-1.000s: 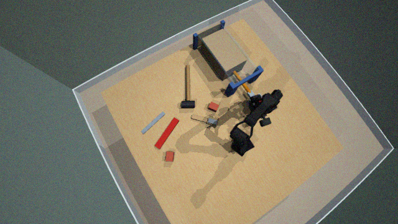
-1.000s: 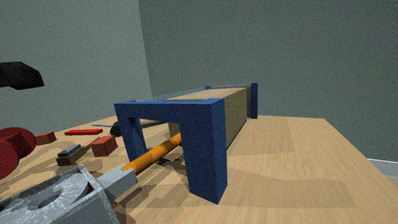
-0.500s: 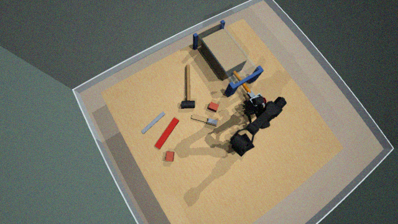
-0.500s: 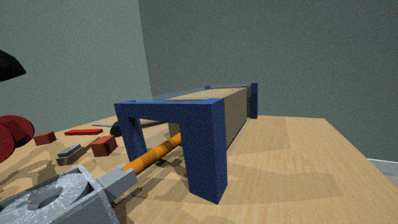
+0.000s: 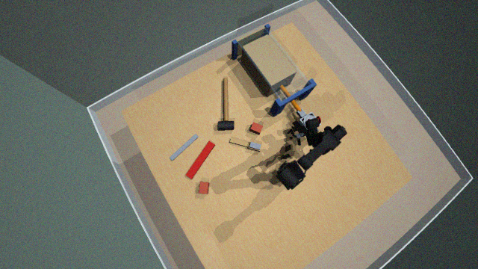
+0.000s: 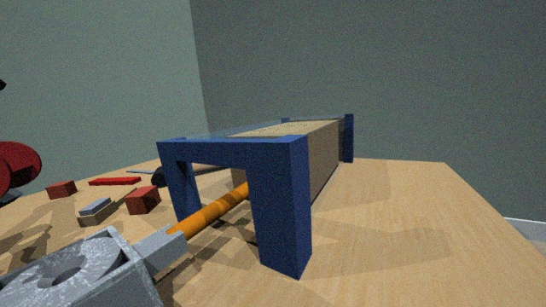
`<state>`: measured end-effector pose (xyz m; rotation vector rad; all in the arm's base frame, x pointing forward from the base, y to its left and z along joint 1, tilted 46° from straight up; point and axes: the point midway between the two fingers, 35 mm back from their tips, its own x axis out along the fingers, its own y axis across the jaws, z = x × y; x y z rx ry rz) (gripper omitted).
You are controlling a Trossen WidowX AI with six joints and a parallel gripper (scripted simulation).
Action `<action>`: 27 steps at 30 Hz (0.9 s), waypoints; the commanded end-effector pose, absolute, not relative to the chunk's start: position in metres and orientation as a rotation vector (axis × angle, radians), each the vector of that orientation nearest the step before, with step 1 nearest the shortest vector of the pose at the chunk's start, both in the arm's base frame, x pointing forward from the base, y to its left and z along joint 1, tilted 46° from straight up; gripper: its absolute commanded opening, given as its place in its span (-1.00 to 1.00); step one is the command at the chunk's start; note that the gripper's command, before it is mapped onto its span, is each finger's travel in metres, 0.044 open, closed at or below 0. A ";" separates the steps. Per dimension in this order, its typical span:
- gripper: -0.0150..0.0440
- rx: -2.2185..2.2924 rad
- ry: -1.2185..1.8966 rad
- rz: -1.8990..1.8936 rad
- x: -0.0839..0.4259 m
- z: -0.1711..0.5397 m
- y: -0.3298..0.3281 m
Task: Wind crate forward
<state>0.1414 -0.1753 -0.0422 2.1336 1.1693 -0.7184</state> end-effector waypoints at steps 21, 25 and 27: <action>-0.49 2.261 0.708 -0.541 0.141 -0.041 -0.176; -0.49 2.278 0.623 -0.508 0.141 -0.041 -0.176; -0.49 2.284 0.591 -0.495 0.141 -0.041 -0.176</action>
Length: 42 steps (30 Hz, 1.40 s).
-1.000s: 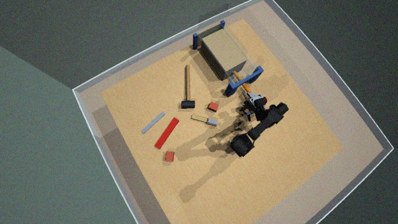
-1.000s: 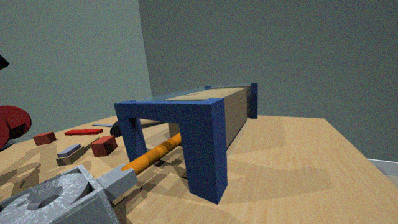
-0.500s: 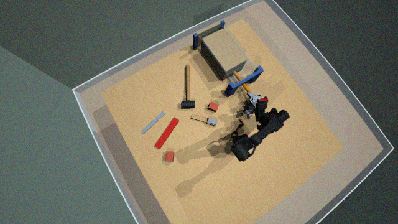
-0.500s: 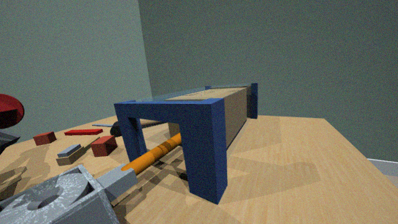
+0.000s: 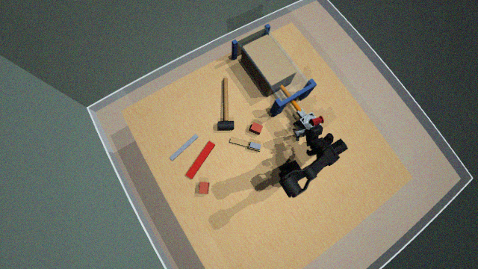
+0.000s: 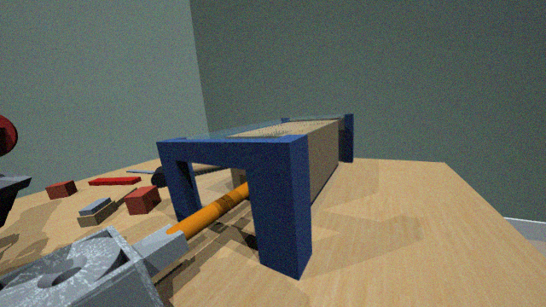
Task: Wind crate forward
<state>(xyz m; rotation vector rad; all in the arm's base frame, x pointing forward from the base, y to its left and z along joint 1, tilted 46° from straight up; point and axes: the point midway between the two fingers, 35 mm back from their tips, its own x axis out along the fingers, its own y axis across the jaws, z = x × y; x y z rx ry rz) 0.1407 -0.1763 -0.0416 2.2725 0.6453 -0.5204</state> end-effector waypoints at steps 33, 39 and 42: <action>-0.49 2.325 0.025 -0.266 0.140 -0.042 -0.175; -0.49 2.325 0.025 -0.266 0.140 -0.042 -0.175; -0.49 2.320 0.031 -0.276 0.140 -0.043 -0.176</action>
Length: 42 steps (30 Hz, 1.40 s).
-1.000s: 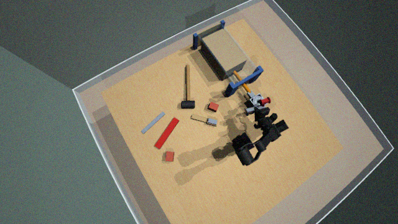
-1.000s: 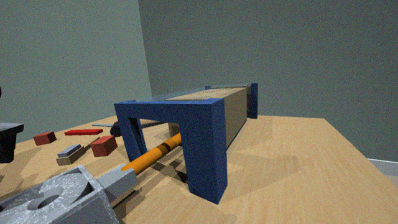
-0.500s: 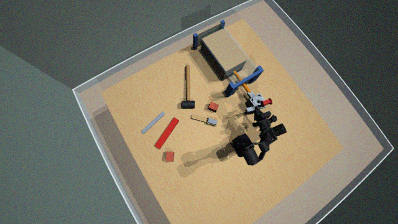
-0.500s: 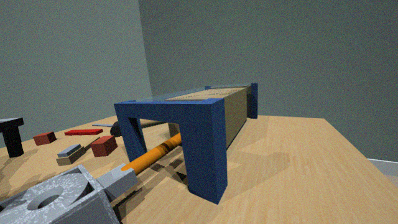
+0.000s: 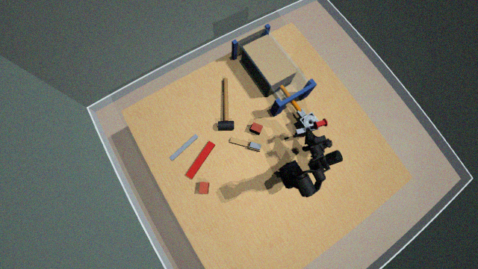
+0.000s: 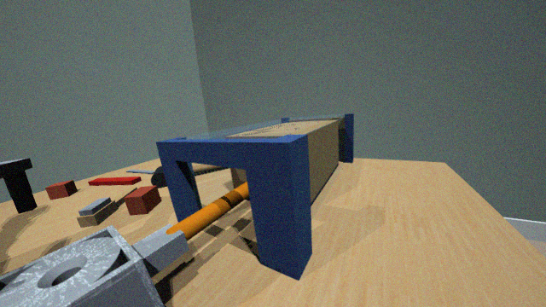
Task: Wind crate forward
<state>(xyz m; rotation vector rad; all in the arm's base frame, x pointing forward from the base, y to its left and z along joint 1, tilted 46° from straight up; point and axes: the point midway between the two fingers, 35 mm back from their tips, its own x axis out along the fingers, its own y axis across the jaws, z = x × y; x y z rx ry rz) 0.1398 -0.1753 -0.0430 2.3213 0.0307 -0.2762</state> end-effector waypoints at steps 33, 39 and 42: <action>-0.49 2.311 0.028 -0.272 0.165 -0.121 -0.275; -0.49 2.314 0.008 -0.256 0.167 -0.125 -0.274; -0.49 2.319 -0.004 -0.243 0.168 -0.127 -0.273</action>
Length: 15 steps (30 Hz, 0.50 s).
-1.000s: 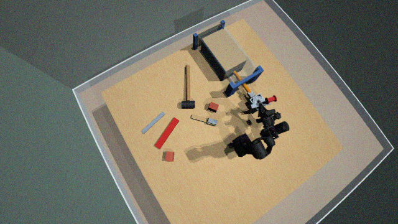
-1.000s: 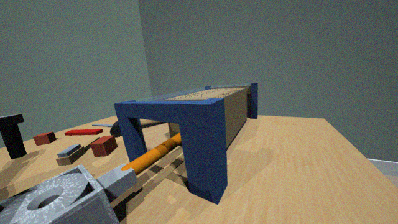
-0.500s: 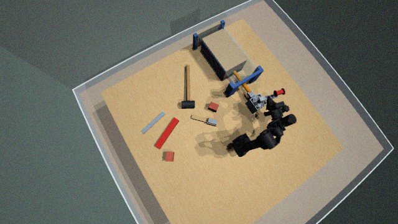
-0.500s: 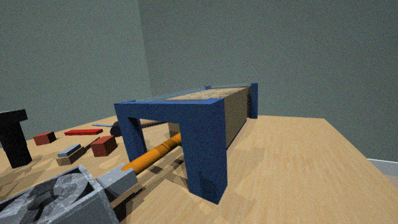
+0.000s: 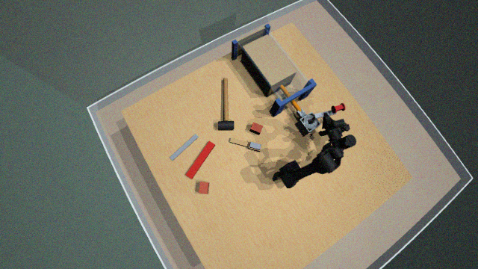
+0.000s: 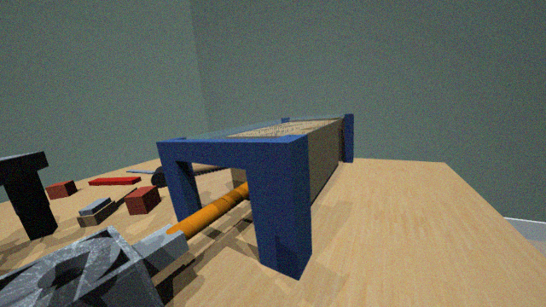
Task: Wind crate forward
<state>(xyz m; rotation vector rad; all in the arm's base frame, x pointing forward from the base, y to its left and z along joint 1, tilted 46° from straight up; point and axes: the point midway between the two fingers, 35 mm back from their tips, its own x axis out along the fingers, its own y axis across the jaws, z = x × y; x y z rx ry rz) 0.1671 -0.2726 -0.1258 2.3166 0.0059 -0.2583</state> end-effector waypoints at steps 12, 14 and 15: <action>-0.49 2.325 -0.015 -0.229 0.169 -0.135 -0.264; -0.49 2.325 -0.015 -0.229 0.169 -0.136 -0.264; -0.49 2.325 -0.015 -0.229 0.168 -0.137 -0.262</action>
